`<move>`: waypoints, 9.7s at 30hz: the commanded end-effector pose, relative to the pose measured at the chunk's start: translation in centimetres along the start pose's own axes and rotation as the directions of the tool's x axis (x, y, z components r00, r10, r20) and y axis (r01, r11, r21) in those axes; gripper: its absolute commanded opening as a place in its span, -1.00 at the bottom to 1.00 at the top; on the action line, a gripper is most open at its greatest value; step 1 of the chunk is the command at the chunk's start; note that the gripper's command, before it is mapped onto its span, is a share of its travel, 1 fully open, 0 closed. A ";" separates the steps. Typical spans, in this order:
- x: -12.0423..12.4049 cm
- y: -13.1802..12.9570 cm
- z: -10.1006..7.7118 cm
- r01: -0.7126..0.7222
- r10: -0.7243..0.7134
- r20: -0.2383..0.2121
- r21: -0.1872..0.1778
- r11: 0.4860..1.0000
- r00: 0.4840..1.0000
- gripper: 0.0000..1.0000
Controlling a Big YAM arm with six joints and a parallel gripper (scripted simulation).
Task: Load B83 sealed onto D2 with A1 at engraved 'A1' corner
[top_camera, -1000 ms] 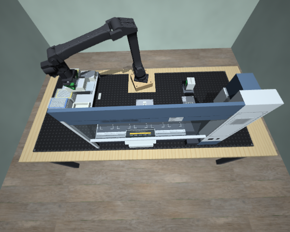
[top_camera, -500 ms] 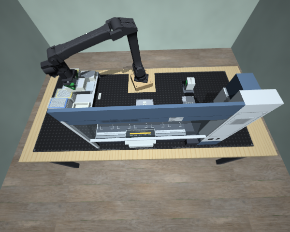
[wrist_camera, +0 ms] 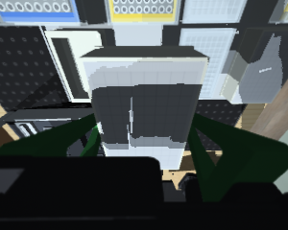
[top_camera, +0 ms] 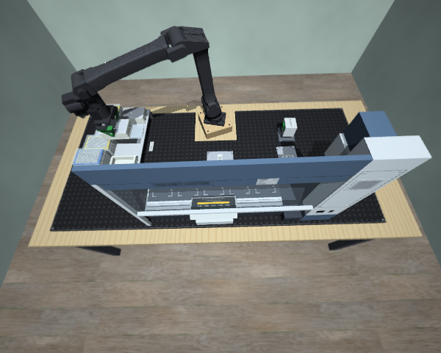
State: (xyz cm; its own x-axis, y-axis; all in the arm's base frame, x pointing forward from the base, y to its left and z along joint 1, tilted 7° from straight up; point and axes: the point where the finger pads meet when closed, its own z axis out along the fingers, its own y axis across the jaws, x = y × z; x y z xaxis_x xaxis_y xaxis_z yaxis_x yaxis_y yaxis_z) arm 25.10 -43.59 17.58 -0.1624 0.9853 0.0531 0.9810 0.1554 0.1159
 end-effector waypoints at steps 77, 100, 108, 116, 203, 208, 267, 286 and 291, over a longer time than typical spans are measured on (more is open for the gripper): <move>13.0 5.6 -3.6 0.000 0.004 0.090 -0.050 0.999 0.996 -1.00; 13.0 5.6 -3.6 0.000 0.004 0.090 -0.050 0.999 0.996 -1.00; 13.1 5.6 -3.6 0.122 -0.117 0.095 -0.041 0.992 0.989 -1.00; 13.1 5.7 -3.6 0.278 -0.274 0.100 -0.026 0.960 0.956 -1.00; 13.1 5.7 -3.6 0.935 -0.935 0.081 0.063 0.349 0.344 -1.00; 13.1 5.7 -3.6 0.954 -0.955 0.077 0.067 0.293 0.288 -1.00; 13.1 5.7 -3.6 0.995 -0.998 0.050 0.088 -0.037 -0.042 -1.00; 22.3 4.5 -1.2 0.999 -1.000 0.015 0.025 -0.023 -0.024 -1.00; 24.2 4.4 -1.2 0.999 -1.000 0.015 0.024 -0.023 -0.024 -1.00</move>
State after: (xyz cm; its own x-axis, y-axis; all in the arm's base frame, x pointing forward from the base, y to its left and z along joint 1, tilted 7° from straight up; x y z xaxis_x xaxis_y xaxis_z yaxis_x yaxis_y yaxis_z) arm 25.36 -19.78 19.39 -0.9724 -0.2008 -0.1188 -0.2071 0.9774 0.0432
